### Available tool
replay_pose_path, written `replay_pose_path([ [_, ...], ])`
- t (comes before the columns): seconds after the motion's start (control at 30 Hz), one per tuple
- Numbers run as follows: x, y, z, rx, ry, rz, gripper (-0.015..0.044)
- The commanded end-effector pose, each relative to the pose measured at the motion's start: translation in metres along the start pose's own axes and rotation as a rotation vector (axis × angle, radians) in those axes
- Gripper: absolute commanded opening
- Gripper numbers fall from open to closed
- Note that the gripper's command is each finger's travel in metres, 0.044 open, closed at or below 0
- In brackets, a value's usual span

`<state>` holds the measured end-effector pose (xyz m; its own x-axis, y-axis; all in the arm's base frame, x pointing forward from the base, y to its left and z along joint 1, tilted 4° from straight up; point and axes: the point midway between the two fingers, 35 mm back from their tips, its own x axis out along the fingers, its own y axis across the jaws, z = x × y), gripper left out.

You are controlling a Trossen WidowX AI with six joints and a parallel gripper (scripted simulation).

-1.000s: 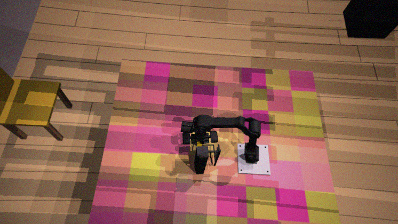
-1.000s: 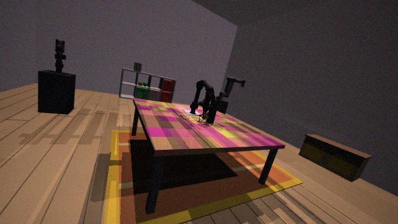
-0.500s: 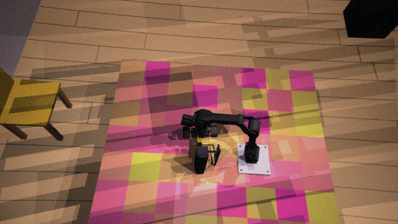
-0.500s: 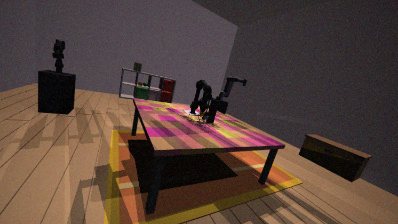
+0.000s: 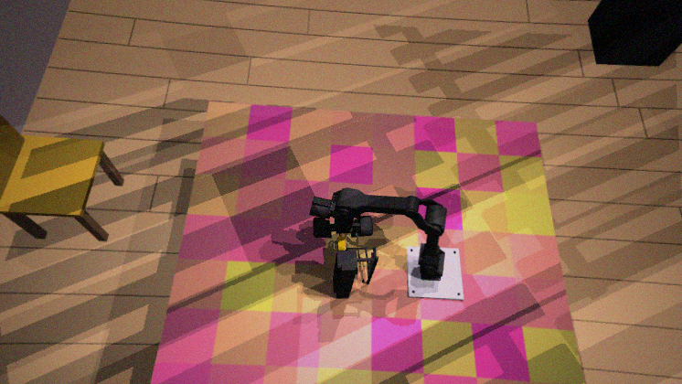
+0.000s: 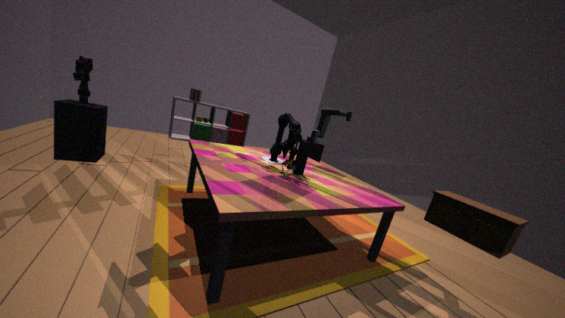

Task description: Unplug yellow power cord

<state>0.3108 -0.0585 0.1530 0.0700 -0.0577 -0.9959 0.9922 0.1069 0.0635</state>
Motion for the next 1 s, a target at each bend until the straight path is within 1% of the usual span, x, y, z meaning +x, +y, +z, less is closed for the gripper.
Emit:
replay_pose_path([
  [0.0,-0.004,0.001,0.021,0.002,-0.004,-0.001,0.044],
  [0.1,-0.011,0.0,0.051,0.001,-0.008,-0.001,0.044],
  [0.17,-0.012,-0.001,0.058,0.001,-0.009,-0.001,0.044],
  [0.97,-0.012,-0.001,0.058,0.001,-0.009,-0.001,0.044],
])
